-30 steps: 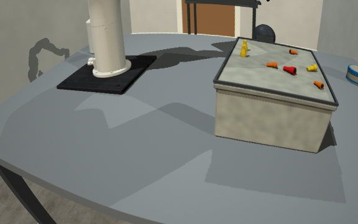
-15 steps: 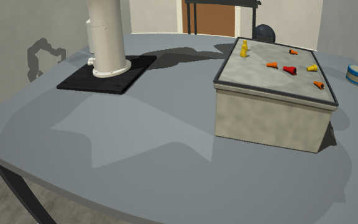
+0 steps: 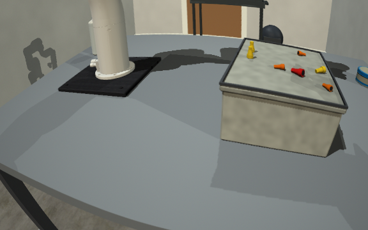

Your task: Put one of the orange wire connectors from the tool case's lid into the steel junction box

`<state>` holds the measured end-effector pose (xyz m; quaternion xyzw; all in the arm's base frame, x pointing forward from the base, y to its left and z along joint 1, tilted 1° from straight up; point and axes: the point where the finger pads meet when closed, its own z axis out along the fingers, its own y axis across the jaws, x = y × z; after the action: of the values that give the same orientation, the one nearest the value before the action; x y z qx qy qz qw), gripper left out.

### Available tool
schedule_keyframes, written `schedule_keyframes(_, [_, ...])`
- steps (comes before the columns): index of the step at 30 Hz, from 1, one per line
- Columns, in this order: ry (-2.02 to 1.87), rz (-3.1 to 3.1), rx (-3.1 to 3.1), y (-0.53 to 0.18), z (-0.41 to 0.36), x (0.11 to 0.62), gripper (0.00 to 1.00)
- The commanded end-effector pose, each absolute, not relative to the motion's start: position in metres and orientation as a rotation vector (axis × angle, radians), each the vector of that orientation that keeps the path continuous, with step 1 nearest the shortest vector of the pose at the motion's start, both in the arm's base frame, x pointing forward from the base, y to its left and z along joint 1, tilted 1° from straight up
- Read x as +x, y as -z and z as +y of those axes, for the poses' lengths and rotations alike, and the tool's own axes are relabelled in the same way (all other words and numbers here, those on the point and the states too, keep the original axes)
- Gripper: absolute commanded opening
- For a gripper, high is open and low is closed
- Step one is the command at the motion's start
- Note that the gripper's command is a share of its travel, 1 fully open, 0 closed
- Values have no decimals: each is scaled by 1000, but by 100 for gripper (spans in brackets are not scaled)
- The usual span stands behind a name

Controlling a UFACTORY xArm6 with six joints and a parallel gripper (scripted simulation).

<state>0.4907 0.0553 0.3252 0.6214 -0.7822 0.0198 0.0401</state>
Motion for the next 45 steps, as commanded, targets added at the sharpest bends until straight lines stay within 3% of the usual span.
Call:
schedule_keyframes(1, [-35, -2436, 1884, -340, 29, 489, 100])
schedule_keyframes(10, [9, -2543, 1824, -375, -36, 472, 100])
schedule_keyframes(22, [13, -2555, 1818, -377, -43, 469, 100])
schedule_keyframes(45, [13, -2555, 1818, -282, -42, 469, 100])
